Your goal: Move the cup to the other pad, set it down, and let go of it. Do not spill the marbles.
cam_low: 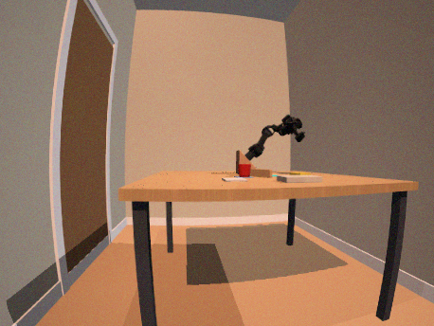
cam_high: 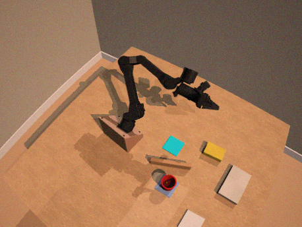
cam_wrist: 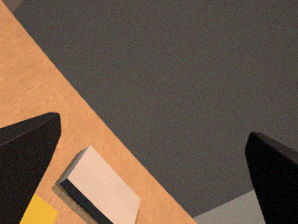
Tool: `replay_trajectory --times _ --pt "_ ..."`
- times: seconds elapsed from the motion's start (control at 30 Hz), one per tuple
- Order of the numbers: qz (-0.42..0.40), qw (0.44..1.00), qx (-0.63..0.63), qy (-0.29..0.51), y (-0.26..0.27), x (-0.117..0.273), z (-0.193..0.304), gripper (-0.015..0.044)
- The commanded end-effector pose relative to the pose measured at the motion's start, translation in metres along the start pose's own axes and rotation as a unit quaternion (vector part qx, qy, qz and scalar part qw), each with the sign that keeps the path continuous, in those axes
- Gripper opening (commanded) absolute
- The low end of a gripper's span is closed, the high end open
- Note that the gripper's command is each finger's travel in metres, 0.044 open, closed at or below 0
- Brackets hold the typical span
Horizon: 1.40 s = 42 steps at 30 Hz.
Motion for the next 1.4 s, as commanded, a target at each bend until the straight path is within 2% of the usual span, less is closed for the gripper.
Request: replay_trajectory --times 0.0,0.1,0.3,0.47,0.63,0.83,1.03,1.37 --pt "0.000 1.000 0.002 0.003 0.000 -0.001 0.001 0.0374" --pt "-0.008 0.998 0.036 0.044 -0.003 -0.012 0.017 0.0295" --pt "-0.076 0.960 0.154 0.220 -0.021 -0.048 0.099 0.0148" --pt "-0.185 0.894 0.219 0.345 -0.038 -0.055 0.172 0.0148" --pt "-0.315 0.822 0.227 0.417 -0.052 -0.043 0.238 0.0148" --pt "-0.454 0.757 0.182 0.432 -0.067 -0.019 0.298 0.0148" --pt "-0.564 0.727 0.096 0.379 -0.077 0.011 0.344 0.0148" --pt "-0.583 0.725 0.073 0.359 -0.077 0.019 0.350 0.0148"
Point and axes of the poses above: the point midway between the two fingers, 35 mm back from their tips, its own x axis back along the fingers, its own y axis across the jaws, z = x × y, the point moved 2 cm from there along x, back along the fingers, and after that the axes turned 7 degrees about x, right-handed, at the moved point
